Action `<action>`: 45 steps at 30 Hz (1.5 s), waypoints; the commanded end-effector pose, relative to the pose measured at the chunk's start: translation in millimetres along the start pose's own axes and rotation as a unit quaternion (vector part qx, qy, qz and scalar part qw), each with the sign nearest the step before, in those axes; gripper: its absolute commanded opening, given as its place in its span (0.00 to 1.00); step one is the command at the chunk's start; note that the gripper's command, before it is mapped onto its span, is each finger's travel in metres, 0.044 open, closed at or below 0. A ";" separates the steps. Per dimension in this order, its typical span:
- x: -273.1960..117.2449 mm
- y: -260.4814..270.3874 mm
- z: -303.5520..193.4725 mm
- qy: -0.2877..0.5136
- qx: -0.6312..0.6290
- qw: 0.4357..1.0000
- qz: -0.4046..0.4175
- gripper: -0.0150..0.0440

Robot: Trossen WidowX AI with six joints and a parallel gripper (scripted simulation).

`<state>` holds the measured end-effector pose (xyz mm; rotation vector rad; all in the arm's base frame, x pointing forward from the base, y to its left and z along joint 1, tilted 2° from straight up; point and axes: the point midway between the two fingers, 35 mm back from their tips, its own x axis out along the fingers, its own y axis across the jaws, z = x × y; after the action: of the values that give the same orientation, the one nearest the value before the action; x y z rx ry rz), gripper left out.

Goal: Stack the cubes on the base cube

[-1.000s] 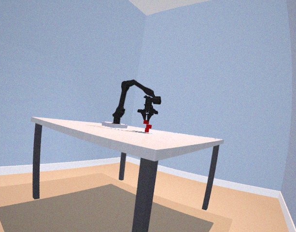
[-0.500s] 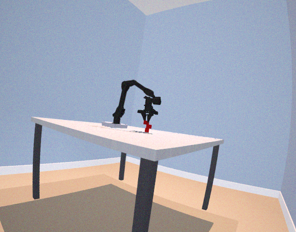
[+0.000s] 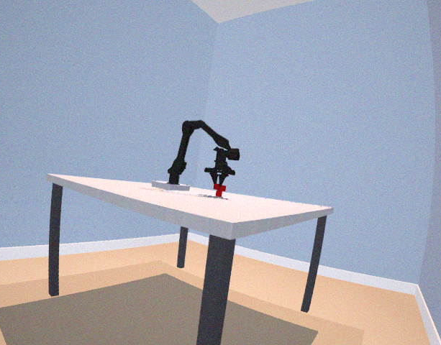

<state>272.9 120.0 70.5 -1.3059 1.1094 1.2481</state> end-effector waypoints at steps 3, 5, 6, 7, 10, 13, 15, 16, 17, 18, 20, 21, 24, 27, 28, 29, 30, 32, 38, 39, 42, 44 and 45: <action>3.0 0.2 -1.0 0.003 0.002 1.000 0.001 0.43; 3.0 0.2 -1.0 0.003 0.002 1.000 0.001 0.43; 3.0 0.2 -1.0 0.003 0.002 1.000 0.001 0.43; 3.0 0.2 -1.0 0.003 0.002 1.000 0.001 0.43; 4.4 0.2 -1.0 0.003 0.003 1.000 0.001 0.43; 4.4 0.2 -1.0 0.003 0.003 1.000 0.001 0.43; 4.4 0.2 -1.0 0.003 0.003 1.000 0.001 0.43; 4.4 0.2 -1.0 0.003 0.003 1.000 0.001 0.43; 4.4 0.2 -1.0 0.003 0.003 1.000 0.001 0.43; 4.4 0.2 -1.0 0.003 0.003 1.000 0.001 0.43; 4.4 0.2 -1.0 0.003 0.003 1.000 0.001 0.43; 4.4 0.2 -1.0 0.003 0.003 1.000 0.001 0.43; 4.4 0.2 -1.0 0.003 0.003 1.000 0.001 0.48; 4.4 0.2 -1.0 0.003 0.003 1.000 0.001 0.60; 4.4 0.2 -1.0 0.003 0.003 1.000 0.001 0.60; 4.4 0.2 -1.0 0.003 0.003 1.000 0.001 0.60; 4.4 0.2 -1.0 0.003 0.003 1.000 0.001 0.60; 4.4 0.2 -1.0 0.003 0.003 1.000 0.001 0.60; -6.0 0.6 -0.2 0.001 0.002 1.000 0.002 0.60; -6.8 0.6 -0.2 0.001 0.002 1.000 0.002 0.60; -9.4 0.6 -0.1 0.001 0.002 1.000 0.002 0.60; -11.1 0.6 -0.1 0.001 0.002 1.000 0.002 0.60; -12.0 0.6 -0.1 0.001 0.002 1.000 0.002 0.60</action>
<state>269.8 118.6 75.2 -1.3011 1.1280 1.2559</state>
